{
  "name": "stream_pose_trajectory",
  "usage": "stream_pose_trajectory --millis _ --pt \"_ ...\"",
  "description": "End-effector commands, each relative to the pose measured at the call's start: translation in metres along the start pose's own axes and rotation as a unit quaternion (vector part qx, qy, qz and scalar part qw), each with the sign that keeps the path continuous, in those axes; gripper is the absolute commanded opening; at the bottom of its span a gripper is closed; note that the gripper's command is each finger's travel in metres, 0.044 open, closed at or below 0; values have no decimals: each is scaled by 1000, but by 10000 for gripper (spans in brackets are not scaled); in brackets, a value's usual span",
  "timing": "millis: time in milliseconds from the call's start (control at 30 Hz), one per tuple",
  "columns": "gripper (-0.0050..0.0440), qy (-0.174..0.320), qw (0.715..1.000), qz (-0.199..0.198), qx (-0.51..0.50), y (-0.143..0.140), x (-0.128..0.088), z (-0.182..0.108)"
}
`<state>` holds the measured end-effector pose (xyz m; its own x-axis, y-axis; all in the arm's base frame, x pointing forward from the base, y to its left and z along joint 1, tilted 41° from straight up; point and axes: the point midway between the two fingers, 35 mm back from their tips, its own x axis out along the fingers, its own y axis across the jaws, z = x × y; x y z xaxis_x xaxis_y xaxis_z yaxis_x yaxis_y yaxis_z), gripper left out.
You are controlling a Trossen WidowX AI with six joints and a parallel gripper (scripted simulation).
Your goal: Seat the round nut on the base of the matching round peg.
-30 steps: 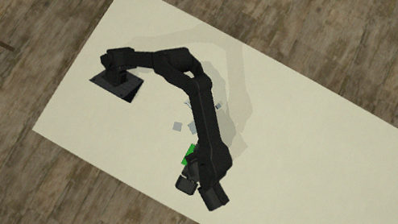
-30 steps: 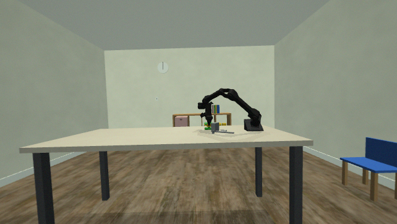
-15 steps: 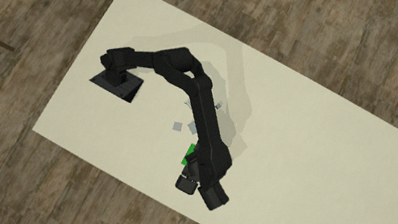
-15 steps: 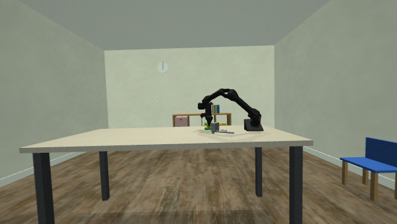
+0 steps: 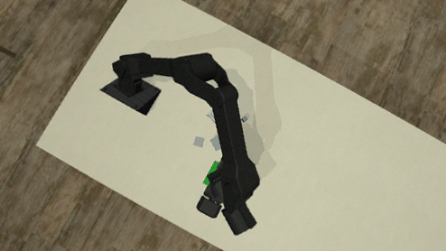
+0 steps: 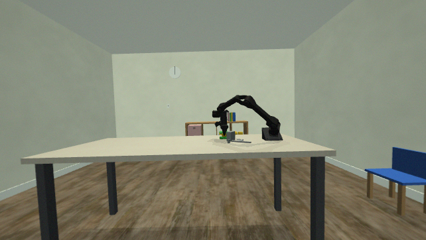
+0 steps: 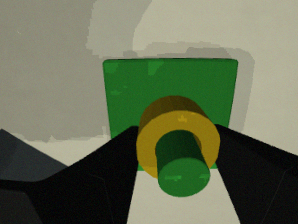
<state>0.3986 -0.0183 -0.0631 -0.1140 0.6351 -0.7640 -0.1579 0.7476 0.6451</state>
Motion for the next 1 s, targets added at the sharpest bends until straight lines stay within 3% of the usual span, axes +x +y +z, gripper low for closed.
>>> stream_pose_trajectory --millis 0,967 --pt "-50 -10 1000 -3 -5 3 -5 5" --pt "-50 -10 1000 -3 -5 3 -1 5"
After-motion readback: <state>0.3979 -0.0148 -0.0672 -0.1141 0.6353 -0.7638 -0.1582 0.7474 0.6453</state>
